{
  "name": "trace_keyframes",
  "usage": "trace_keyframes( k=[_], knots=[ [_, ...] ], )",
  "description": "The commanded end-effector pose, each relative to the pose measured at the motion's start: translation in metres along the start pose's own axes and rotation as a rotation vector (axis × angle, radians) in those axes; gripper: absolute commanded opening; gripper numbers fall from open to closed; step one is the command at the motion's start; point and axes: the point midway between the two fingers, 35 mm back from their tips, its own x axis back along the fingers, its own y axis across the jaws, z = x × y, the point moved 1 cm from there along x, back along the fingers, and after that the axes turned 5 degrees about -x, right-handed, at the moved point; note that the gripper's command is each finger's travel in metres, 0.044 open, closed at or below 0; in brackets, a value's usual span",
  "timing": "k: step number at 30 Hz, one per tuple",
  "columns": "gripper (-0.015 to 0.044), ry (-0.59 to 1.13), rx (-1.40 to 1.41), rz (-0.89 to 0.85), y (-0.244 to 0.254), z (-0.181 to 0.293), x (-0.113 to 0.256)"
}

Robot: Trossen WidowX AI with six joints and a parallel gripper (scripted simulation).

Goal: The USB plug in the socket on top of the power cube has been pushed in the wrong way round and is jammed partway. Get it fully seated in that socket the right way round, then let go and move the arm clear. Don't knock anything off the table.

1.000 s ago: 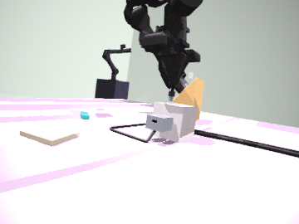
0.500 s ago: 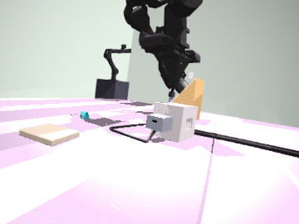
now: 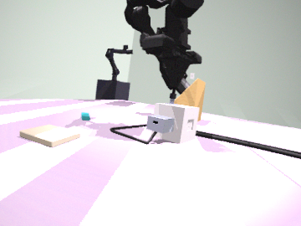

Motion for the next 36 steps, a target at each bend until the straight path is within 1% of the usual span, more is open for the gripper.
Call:
trace_keyframes(
  k=[1, 36],
  knots=[
    [0.0000, -0.002, 0.004, 0.000, -0.0008, -0.0005, -0.0013],
    [0.0000, -0.002, 0.004, 0.000, -0.0008, -0.0009, -0.0055]
  ],
)
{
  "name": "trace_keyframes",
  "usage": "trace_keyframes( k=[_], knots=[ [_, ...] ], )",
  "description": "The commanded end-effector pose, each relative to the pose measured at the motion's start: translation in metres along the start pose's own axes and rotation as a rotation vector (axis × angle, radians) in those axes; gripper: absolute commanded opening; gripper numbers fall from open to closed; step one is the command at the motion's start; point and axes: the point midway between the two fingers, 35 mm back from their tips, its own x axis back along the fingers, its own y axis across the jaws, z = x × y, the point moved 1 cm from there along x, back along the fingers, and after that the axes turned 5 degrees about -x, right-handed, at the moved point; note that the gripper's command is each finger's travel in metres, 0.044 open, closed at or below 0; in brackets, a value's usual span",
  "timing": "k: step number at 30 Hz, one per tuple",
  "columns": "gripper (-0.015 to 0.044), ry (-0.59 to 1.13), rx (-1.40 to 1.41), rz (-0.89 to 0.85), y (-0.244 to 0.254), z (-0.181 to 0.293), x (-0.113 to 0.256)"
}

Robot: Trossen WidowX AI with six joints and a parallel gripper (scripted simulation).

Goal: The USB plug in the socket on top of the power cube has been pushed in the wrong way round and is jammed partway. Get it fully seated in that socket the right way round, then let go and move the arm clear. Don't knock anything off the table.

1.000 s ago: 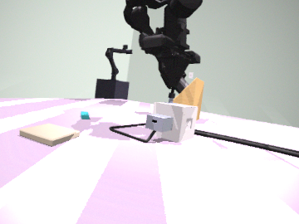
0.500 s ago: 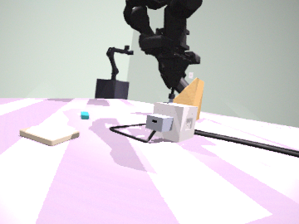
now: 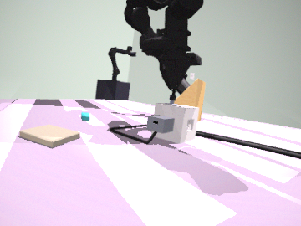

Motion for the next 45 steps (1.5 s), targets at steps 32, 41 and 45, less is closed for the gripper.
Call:
trace_keyframes(
  k=[32, 41, 45],
  knots=[
    [0.0000, -0.003, 0.004, -0.001, -0.0007, -0.0009, -0.0051],
    [0.0000, -0.004, 0.004, -0.001, -0.0007, -0.0010, -0.0062],
    [0.0000, -0.004, 0.004, -0.001, -0.0007, -0.0011, -0.0066]
  ],
)
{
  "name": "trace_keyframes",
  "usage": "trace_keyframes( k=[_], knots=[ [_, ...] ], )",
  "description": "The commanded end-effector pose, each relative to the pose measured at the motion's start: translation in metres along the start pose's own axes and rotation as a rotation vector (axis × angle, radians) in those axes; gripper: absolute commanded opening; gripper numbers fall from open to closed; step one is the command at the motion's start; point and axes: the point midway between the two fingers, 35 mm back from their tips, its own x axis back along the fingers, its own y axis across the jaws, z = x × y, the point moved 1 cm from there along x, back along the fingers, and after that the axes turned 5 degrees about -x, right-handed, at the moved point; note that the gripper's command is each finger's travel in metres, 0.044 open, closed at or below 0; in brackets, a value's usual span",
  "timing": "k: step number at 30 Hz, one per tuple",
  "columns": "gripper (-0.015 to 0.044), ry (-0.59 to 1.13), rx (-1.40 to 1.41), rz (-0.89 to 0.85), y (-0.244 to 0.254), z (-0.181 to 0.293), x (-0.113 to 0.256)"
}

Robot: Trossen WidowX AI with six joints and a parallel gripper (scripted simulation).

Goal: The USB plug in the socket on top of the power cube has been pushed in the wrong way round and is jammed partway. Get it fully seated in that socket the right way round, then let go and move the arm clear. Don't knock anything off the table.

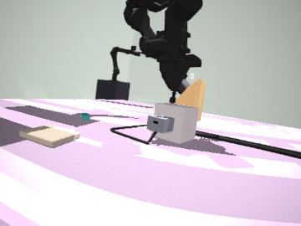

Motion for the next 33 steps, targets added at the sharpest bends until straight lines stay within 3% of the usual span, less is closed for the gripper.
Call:
trace_keyframes(
  k=[1, 33],
  knots=[
    [0.0000, -0.005, 0.005, 0.001, -0.0011, -0.0008, -0.0019],
    [0.0000, -0.005, 0.005, 0.001, -0.0010, -0.0012, -0.0056]
  ],
)
